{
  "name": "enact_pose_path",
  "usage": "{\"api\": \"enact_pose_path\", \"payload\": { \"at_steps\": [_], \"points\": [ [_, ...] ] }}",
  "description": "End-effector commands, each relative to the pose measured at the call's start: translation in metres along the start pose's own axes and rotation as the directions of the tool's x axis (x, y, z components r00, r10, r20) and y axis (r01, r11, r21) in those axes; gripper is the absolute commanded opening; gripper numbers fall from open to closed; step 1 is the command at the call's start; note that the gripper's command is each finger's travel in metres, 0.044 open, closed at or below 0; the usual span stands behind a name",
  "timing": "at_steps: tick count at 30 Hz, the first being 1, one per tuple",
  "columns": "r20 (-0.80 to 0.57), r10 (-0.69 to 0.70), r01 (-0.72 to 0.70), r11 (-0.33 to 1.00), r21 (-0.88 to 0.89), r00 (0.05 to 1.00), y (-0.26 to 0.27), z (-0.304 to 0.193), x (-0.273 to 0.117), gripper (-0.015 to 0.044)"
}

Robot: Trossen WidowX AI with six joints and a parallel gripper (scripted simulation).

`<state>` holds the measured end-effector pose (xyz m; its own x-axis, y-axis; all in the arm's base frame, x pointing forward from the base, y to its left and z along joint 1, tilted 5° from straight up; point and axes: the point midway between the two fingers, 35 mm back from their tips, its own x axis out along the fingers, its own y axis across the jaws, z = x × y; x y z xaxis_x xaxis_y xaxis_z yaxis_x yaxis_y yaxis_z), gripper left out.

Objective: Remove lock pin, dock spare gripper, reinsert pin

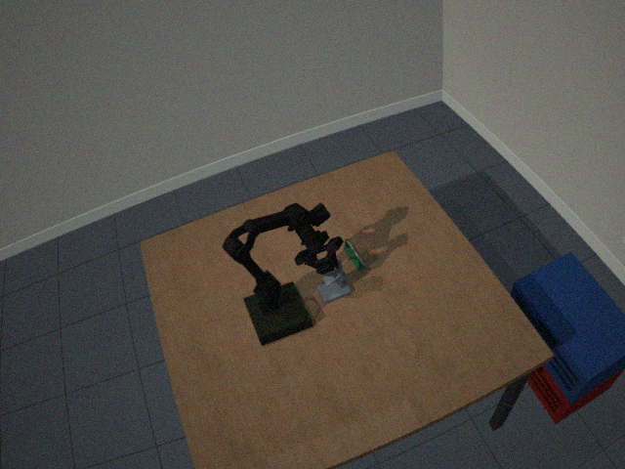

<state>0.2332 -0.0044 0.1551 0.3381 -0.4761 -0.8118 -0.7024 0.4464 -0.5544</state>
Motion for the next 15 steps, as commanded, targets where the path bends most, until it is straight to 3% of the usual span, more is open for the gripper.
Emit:
{"api": "enact_pose_path", "payload": {
  "at_steps": [1, 15],
  "points": [
    [-0.021, -0.030, 0.029, 0.998, -0.054, 0.999, 0.000, -0.002, -0.006, 0.0000],
    [-0.078, -0.129, 0.099, 0.944, -0.316, 0.989, 0.012, -0.009, -0.026, 0.0000]
  ]
}}
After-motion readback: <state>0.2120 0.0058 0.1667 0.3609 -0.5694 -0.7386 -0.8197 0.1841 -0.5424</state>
